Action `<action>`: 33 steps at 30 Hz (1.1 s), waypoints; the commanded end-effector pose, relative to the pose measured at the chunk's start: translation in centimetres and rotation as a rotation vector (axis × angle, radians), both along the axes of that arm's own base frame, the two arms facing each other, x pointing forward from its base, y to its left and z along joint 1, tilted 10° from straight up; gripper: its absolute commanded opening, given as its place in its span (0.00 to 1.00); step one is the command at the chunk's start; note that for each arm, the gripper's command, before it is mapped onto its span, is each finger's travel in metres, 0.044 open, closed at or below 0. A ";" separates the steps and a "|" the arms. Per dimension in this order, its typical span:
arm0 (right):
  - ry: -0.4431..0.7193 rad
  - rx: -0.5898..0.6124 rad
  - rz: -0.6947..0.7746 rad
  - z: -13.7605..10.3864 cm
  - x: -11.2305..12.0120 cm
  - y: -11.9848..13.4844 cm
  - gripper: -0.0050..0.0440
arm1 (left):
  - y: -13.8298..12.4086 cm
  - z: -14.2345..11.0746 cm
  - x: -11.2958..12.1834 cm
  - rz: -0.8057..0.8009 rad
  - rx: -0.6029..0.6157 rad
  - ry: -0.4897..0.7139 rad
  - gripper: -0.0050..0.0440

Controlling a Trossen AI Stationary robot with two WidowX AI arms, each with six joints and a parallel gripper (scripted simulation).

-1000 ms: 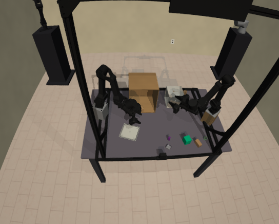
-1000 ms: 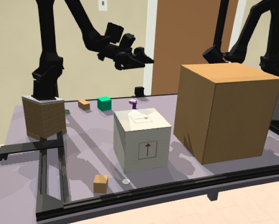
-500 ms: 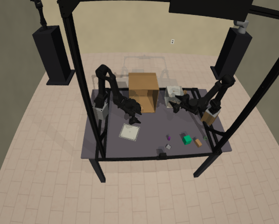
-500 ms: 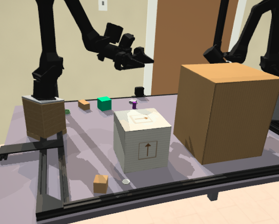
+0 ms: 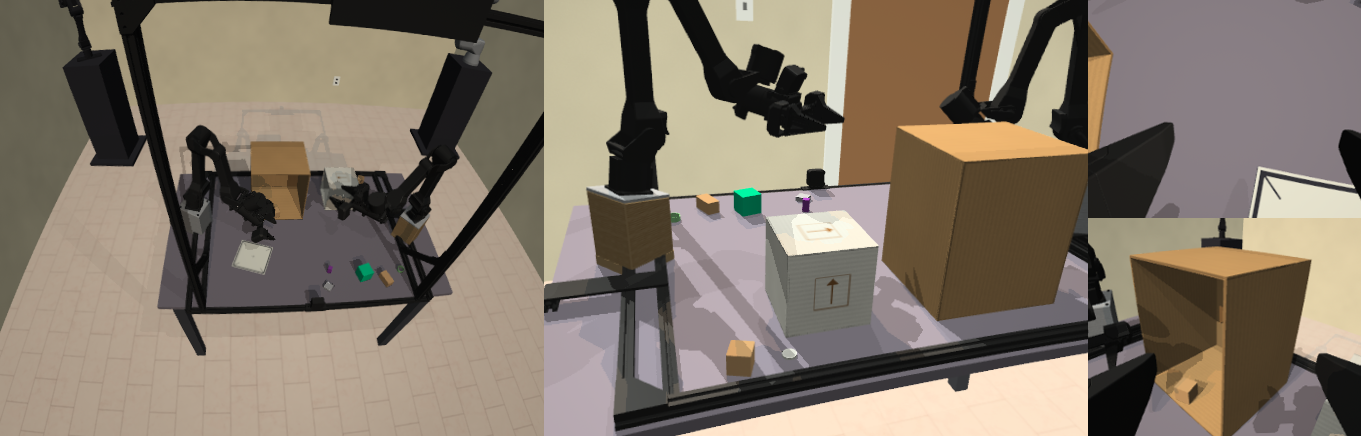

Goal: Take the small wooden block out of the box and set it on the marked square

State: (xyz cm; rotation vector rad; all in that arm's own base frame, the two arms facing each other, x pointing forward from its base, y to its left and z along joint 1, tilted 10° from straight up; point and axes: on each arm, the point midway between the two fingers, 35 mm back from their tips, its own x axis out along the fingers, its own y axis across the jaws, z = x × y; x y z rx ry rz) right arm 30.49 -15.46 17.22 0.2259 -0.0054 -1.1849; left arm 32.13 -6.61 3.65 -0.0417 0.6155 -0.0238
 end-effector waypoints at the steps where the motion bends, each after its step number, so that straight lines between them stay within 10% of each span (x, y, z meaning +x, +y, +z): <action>1: -0.002 -0.002 -0.002 0.1 -0.1 0.0 0.92 | 0.0 0.1 0.0 0.006 -0.003 -0.004 0.92; 13: -0.090 0.003 -0.002 2.7 0.4 -0.1 0.92 | -2.6 1.1 0.9 -0.028 -0.104 -0.027 0.92; 33: 0.090 0.235 0.016 2.8 -1.1 -18.8 0.92 | -6.4 7.2 2.8 -0.245 0.087 0.029 0.92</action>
